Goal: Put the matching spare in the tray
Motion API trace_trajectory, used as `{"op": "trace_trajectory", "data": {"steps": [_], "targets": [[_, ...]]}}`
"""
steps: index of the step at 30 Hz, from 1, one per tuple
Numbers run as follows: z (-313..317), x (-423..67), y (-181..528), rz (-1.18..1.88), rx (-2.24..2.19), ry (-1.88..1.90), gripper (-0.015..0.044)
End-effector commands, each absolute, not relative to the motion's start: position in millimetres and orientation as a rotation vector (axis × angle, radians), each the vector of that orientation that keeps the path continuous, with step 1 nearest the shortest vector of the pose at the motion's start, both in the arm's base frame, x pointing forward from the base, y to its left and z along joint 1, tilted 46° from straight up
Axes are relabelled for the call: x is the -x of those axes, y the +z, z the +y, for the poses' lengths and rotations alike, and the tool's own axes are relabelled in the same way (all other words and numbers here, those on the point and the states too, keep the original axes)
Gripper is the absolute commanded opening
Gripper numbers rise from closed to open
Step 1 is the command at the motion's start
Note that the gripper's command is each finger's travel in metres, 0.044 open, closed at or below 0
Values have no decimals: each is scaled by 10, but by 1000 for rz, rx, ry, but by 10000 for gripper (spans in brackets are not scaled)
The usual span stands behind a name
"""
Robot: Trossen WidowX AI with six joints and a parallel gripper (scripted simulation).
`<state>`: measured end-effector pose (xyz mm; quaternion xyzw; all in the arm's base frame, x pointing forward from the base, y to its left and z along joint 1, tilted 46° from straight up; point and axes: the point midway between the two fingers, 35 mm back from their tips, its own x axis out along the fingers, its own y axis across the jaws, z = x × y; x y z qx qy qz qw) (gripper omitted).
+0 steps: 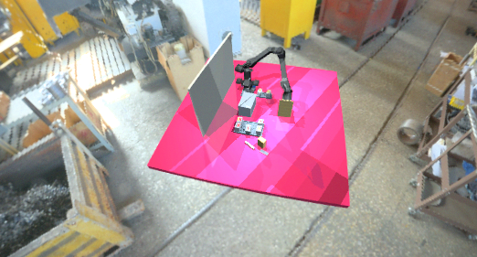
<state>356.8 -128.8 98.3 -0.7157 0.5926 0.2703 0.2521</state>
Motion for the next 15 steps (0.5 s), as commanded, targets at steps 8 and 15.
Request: {"op": "trace_trajectory", "data": {"steps": [8, 15], "targets": [[-1290, -3566, 981, 1612, 1946, 736, 184], [-1290, -3566, 981, 1612, 1946, 736, 368]]}}
